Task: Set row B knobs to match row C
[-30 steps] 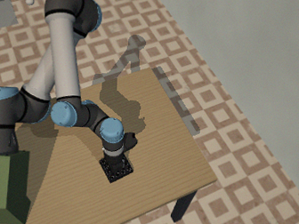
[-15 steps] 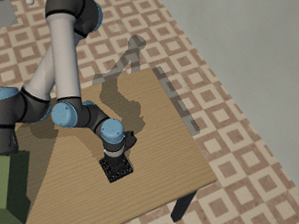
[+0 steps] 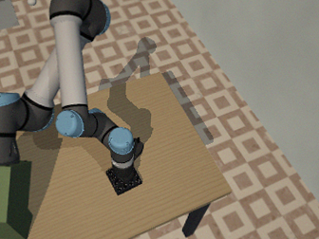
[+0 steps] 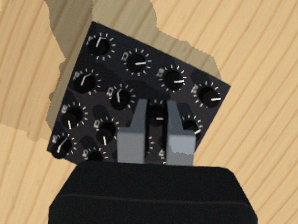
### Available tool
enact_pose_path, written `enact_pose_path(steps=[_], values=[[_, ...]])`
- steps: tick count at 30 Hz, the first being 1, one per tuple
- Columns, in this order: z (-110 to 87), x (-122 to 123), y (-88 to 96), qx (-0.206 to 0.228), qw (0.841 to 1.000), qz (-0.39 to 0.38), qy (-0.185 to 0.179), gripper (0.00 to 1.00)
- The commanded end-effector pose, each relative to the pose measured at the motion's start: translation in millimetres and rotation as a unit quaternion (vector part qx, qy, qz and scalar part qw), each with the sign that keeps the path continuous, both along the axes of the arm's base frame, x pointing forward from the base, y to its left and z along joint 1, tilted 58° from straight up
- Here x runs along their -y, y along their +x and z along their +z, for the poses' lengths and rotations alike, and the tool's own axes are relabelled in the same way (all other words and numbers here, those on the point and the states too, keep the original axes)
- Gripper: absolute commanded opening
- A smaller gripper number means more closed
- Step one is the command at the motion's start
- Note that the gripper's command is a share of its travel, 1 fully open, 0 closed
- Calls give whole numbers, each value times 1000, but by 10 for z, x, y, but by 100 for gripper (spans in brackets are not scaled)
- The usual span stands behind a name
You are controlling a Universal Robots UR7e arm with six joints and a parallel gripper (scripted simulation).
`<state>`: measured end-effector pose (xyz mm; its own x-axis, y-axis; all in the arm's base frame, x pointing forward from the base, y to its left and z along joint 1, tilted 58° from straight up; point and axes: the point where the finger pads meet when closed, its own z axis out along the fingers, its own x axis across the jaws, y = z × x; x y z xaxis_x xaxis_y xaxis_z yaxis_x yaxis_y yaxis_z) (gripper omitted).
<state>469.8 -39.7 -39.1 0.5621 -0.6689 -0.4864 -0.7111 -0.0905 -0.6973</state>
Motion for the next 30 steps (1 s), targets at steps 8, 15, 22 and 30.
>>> enact_pose_path(steps=[8,15,22,30], values=[[1,6,1,91,993,64,-50,30],[1,6,1,132,984,94,-73,30],[1,6,1,190,967,135,-106,30],[1,6,1,252,940,179,-142,30]])
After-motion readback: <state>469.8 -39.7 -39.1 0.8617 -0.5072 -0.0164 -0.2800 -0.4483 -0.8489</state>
